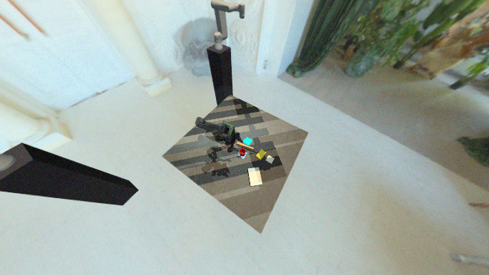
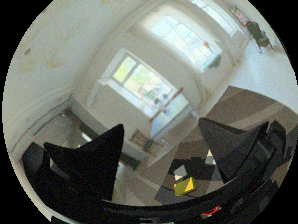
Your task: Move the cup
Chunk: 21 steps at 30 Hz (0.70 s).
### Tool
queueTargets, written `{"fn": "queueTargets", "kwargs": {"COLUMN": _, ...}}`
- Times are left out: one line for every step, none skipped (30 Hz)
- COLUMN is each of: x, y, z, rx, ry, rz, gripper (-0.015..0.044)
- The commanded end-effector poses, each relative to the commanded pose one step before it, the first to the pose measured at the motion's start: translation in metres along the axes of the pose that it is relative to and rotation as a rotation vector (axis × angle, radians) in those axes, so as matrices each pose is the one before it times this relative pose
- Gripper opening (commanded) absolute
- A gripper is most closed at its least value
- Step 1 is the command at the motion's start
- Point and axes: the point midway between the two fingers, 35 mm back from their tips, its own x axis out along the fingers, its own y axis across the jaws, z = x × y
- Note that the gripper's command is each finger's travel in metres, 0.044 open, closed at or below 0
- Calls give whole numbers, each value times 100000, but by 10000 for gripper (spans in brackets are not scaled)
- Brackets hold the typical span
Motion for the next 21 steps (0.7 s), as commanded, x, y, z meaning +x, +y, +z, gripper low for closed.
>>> {"fn": "queueTargets", "kwargs": {"x": 150, "y": -106, "z": -324, "rx": -849, "ry": 1384, "rz": -685, "gripper": 374}}
{"fn": "queueTargets", "kwargs": {"x": 435, "y": -305, "z": -975, "rx": -2604, "ry": 4187, "rz": -1982, "gripper": 348}}
{"fn": "queueTargets", "kwargs": {"x": 708, "y": -451, "z": -1628, "rx": -4533, "ry": 7089, "rz": -3059, "gripper": 321}}
{"fn": "queueTargets", "kwargs": {"x": 876, "y": -446, "z": -2026, "rx": -6004, "ry": 9022, "rz": -3387, "gripper": 295}}
{"fn": "queueTargets", "kwargs": {"x": 890, "y": -302, "z": -2005, "rx": -6400, "ry": 9189, "rz": -2907, "gripper": 269}}
{"fn": "queueTargets", "kwargs": {"x": 897, "y": -161, "z": -1964, "rx": -6779, "ry": 9289, "rz": -2416, "gripper": 243}}
{"fn": "queueTargets", "kwargs": {"x": 902, "y": -26, "z": -1911, "rx": -7156, "ry": 9348, "rz": -1927, "gripper": 216}}
{"fn": "queueTargets", "kwargs": {"x": 903, "y": 102, "z": -1846, "rx": -7529, "ry": 9365, "rz": -1444, "gripper": 190}}
{"fn": "queueTargets", "kwargs": {"x": 900, "y": 222, "z": -1769, "rx": -7899, "ry": 9343, "rz": -971, "gripper": 164}}
{"fn": "queueTargets", "kwargs": {"x": 894, "y": 332, "z": -1682, "rx": -8264, "ry": 9283, "rz": -512, "gripper": 148}}
{"fn": "queueTargets", "kwargs": {"x": 882, "y": 430, "z": -1582, "rx": -8598, "ry": 9161, "rz": -70, "gripper": 148}}
{"fn": "queueTargets", "kwargs": {"x": 871, "y": 518, "z": -1484, "rx": -8978, "ry": 9061, "rz": 352, "gripper": 148}}
{"fn": "queueTargets", "kwargs": {"x": 854, "y": 593, "z": -1374, "rx": -9325, "ry": 8900, "rz": 752, "gripper": 148}}
{"fn": "queueTargets", "kwargs": {"x": 834, "y": 654, "z": -1259, "rx": -9665, "ry": 8712, "rz": 1126, "gripper": 148}}
{"fn": "queueTargets", "kwargs": {"x": 810, "y": 702, "z": -1142, "rx": -9996, "ry": 8499, "rz": 1474, "gripper": 148}}
{"fn": "queueTargets", "kwargs": {"x": 783, "y": 735, "z": -1022, "rx": -10318, "ry": 8264, "rz": 1792, "gripper": 148}}
{"fn": "queueTargets", "kwargs": {"x": 753, "y": 753, "z": -903, "rx": -10630, "ry": 8010, "rz": 2079, "gripper": 148}}
{"fn": "queueTargets", "kwargs": {"x": 721, "y": 758, "z": -786, "rx": -10932, "ry": 7742, "rz": 2335, "gripper": 148}}
{"fn": "queueTargets", "kwargs": {"x": 684, "y": 747, "z": -671, "rx": -11193, "ry": 7441, "rz": 2551, "gripper": 148}}
{"fn": "queueTargets", "kwargs": {"x": 525, "y": 586, "z": -450, "rx": -9162, "ry": 5751, "rz": 2179, "gripper": 148}}
{"fn": "queueTargets", "kwargs": {"x": 306, "y": 307, "z": -163, "rx": -5577, "ry": 3356, "rz": 1359, "gripper": 148}}
